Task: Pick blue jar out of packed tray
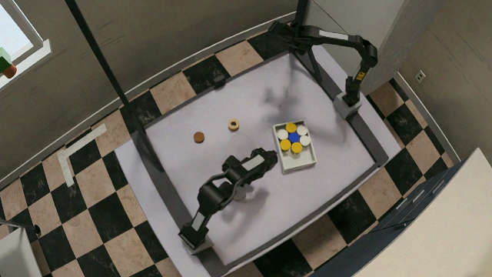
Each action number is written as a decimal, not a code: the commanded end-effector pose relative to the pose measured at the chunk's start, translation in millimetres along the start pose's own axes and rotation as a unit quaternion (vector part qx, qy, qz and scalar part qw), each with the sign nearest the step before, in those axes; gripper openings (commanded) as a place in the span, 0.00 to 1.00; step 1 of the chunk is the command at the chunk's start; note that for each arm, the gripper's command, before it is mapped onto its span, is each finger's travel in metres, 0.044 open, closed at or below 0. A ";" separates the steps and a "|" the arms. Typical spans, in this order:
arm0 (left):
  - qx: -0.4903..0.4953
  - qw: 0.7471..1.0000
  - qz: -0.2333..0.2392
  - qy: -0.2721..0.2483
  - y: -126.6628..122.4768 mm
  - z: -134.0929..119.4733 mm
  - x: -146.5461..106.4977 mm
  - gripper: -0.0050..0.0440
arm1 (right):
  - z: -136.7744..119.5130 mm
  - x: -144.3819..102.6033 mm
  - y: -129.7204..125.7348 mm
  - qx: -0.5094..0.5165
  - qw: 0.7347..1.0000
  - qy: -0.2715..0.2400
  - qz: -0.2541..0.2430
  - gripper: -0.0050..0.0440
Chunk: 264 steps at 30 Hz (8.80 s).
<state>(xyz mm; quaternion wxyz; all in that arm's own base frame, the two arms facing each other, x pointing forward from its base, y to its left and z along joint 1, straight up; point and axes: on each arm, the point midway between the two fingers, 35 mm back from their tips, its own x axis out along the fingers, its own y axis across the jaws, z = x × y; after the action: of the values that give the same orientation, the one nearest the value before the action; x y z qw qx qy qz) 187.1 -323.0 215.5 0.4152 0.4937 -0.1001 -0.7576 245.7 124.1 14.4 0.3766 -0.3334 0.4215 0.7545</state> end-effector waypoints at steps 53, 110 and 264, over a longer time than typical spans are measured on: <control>-0.500 0.817 0.212 0.192 -124.1 -95.3 -75.2 0.10 | 11.9 -158.1 -51.3 0.350 0.779 -0.109 -0.509 1.00; -0.839 0.298 0.316 0.328 -226.1 -234.9 -151.5 0.00 | 39.6 -241.5 -1.0 0.416 0.565 -0.350 -0.621 1.00; -0.835 0.368 0.123 0.390 -274.9 -254.4 -147.6 0.03 | 27.3 -200.6 80.9 0.413 0.505 -0.378 -0.656 1.00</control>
<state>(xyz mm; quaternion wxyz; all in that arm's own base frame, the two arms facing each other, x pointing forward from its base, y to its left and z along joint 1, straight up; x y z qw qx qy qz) 276.3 24.3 38.7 0.6951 0.1188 0.6991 -0.1180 270.8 60.0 211.8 0.9807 -0.0071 0.1767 0.0837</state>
